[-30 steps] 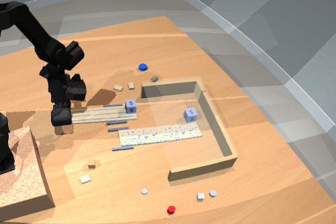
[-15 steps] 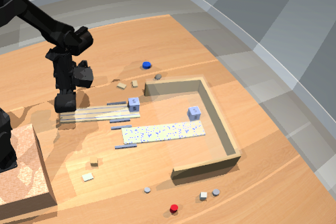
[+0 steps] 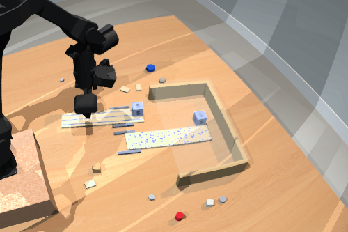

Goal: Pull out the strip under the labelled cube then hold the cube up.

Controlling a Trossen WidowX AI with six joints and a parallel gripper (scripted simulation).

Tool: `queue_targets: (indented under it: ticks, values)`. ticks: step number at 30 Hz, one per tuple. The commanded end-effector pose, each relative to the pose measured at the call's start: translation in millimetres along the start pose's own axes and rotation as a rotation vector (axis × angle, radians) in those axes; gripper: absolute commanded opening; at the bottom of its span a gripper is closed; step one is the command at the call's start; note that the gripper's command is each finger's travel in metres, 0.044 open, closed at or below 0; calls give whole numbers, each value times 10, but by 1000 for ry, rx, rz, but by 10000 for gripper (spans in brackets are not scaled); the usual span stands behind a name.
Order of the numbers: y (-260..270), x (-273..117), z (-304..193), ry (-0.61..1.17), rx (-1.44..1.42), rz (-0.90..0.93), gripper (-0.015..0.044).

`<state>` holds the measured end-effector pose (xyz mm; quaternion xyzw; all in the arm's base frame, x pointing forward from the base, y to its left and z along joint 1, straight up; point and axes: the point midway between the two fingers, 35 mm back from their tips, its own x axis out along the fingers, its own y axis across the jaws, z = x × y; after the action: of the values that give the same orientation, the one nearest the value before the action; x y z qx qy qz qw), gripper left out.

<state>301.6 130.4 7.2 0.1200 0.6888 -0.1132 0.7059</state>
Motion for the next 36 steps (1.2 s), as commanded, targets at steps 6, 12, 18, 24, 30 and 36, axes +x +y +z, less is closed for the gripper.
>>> queue_targets:
  ticks: [6, 12, 18, 24, 30, 36]
  values:
    - [6, -39, 339, 0, -2, 0, 440]
    - [12, -71, 561, -1, -2, 0, 440]
    - [21, -102, 784, -3, -2, 0, 440]
    - [33, -130, 1008, -5, -2, 0, 440]
    - [44, -153, 1233, -7, -2, 0, 440]
    - [61, -163, 1459, -8, -2, 0, 440]
